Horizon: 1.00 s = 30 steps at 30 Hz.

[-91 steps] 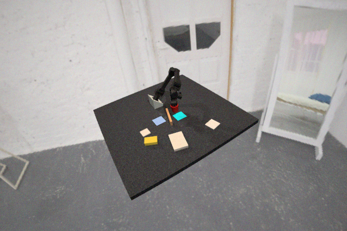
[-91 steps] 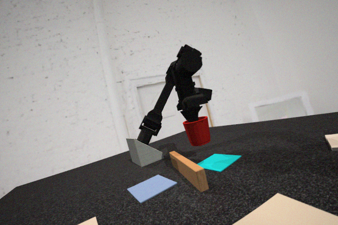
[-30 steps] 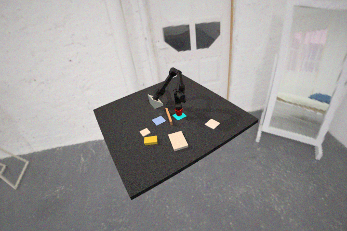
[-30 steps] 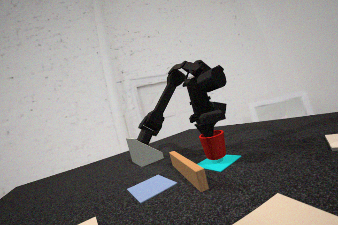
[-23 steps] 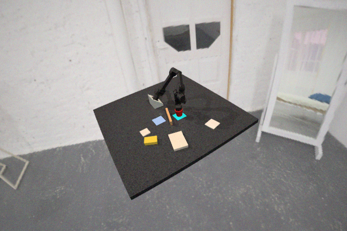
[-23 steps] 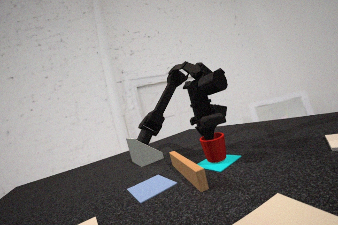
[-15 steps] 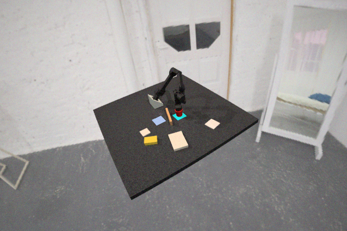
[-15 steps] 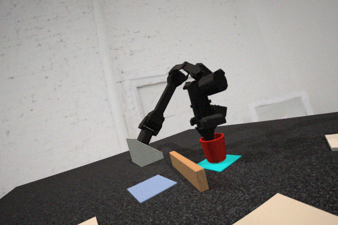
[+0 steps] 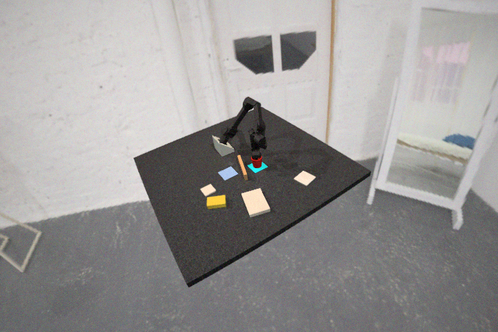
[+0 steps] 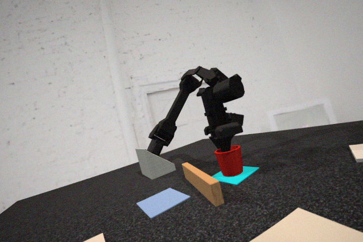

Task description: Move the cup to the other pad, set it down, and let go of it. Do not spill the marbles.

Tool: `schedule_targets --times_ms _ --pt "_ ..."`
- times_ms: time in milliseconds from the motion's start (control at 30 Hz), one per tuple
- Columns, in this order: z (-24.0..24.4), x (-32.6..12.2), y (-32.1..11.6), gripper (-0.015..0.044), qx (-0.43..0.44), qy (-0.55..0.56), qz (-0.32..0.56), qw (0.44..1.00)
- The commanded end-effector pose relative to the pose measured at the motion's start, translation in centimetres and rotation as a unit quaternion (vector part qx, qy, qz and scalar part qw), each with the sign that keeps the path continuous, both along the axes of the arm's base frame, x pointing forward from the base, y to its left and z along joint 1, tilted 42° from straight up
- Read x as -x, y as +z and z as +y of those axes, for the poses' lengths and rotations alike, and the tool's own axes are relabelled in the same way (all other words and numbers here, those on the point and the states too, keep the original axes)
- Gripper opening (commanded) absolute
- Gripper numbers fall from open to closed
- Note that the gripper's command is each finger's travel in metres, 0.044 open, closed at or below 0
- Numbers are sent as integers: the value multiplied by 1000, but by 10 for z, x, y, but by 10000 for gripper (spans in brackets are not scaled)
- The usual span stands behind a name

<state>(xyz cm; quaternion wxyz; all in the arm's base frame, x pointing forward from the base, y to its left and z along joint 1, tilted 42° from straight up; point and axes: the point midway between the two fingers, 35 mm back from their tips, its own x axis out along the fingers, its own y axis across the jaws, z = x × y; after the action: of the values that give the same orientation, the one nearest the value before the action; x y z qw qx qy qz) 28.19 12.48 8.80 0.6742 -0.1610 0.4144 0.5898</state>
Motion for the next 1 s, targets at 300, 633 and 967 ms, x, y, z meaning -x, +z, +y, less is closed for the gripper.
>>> schedule_targets --times_ms 300,633,967 --pt "-4 -1 4 128 0 0 0 1000" --pt "-15 -2 15 128 1 -1 2 1000" --pt "-25 -2 25 128 1 -1 3 1000"
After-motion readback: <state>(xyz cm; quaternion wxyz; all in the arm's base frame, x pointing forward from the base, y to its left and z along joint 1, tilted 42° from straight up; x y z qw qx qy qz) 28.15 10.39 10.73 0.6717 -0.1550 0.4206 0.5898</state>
